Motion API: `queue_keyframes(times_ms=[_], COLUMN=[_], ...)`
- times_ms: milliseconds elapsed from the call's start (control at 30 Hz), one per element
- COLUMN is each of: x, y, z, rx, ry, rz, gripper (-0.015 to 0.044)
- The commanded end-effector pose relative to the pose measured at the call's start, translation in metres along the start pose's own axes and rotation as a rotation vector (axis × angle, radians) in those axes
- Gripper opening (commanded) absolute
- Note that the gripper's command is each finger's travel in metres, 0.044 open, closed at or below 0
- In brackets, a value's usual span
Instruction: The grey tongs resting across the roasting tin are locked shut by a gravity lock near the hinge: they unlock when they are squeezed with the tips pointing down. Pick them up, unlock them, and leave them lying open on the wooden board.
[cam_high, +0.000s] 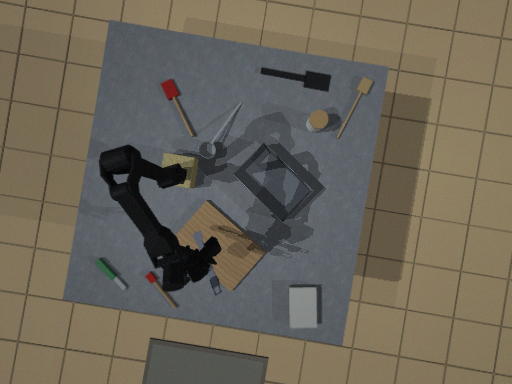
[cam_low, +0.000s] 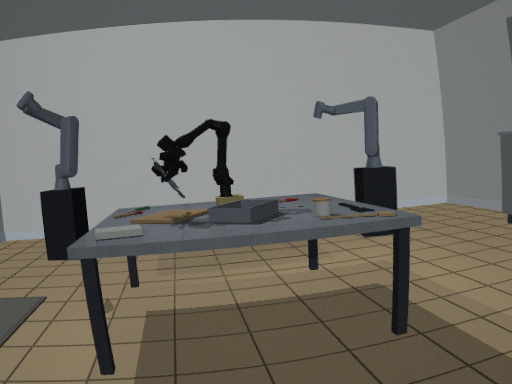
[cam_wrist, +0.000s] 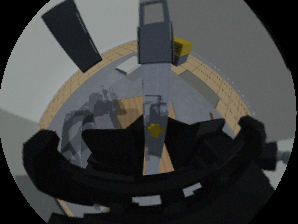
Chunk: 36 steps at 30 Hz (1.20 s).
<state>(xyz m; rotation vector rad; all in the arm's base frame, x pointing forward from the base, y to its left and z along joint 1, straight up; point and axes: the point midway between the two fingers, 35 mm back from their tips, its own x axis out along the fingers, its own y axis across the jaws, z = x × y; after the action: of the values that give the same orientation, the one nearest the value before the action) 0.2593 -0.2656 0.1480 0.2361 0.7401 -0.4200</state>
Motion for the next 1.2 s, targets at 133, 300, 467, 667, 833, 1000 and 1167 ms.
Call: queue_keyframes(times_ms=[133, 300, 467, 667, 833, 1000, 1167], x=[-0.017, -0.029, -0.039, -0.051, -0.051, -0.051, -0.051], y=[0.002, 0.005, 0.009, 0.014, 0.014, 0.014, 0.014], z=[0.004, 0.004, 0.003, 0.001, 0.000, 0.000, 0.000], rx=[-0.020, -0.044, -0.071, -0.106, -0.108, -0.108, -0.108], ry=[-0.168, -0.267, -0.353, -0.441, -0.444, -0.444, -0.444], rz=[0.010, 0.015, 0.019, 0.022, 0.022, 0.022, 0.022], gripper=[-0.0150, -0.0150, -0.0150, -0.0150, -0.0150, -0.0150, -0.0150])
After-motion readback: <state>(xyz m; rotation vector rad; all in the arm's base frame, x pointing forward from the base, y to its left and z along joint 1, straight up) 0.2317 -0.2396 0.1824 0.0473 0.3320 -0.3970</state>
